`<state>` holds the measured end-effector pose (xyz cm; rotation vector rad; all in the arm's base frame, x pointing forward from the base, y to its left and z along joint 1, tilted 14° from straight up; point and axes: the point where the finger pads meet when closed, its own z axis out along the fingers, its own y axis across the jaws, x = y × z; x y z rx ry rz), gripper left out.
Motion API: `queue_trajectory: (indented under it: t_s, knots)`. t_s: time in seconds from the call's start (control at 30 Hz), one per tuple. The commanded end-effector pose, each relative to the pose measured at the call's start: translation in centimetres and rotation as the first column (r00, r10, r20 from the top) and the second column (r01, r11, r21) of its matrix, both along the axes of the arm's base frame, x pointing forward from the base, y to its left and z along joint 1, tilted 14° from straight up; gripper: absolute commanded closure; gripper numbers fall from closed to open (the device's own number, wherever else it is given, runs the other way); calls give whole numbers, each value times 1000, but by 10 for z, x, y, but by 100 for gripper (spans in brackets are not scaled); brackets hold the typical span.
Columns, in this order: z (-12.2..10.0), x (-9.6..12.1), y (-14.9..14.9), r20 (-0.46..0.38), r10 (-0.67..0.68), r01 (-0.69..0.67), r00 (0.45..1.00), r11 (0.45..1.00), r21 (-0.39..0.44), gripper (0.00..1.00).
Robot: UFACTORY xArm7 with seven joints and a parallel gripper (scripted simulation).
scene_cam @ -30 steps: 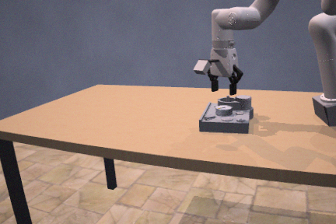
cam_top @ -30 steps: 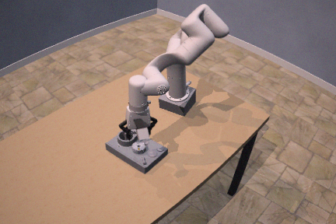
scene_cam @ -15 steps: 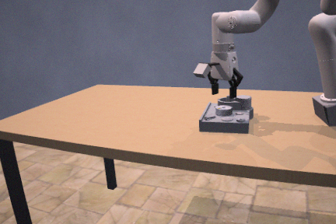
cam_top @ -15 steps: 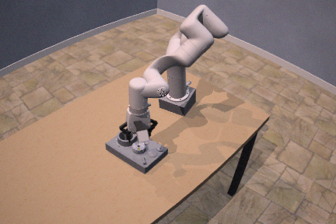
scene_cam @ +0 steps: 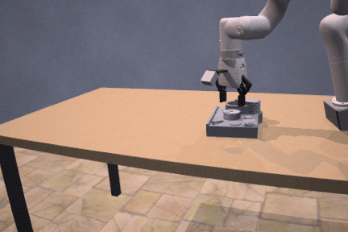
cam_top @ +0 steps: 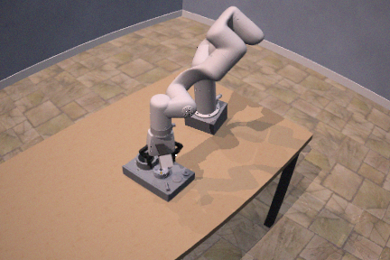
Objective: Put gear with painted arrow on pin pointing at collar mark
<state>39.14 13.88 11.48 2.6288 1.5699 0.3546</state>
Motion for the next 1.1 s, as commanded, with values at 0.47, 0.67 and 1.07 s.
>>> queue_trajectory:
  t_s: [0.47, 0.67, 1.07]
  knots:
    - [-9, 3, 1, 2, 0, 0, 1000, 1000, 1, 7]
    - [-9, 3, 1, 2, 0, 0, 1000, 1000, 1, 7]
    - [-9, 3, 1, 2, 0, 0, 1000, 1000, 1, 7]
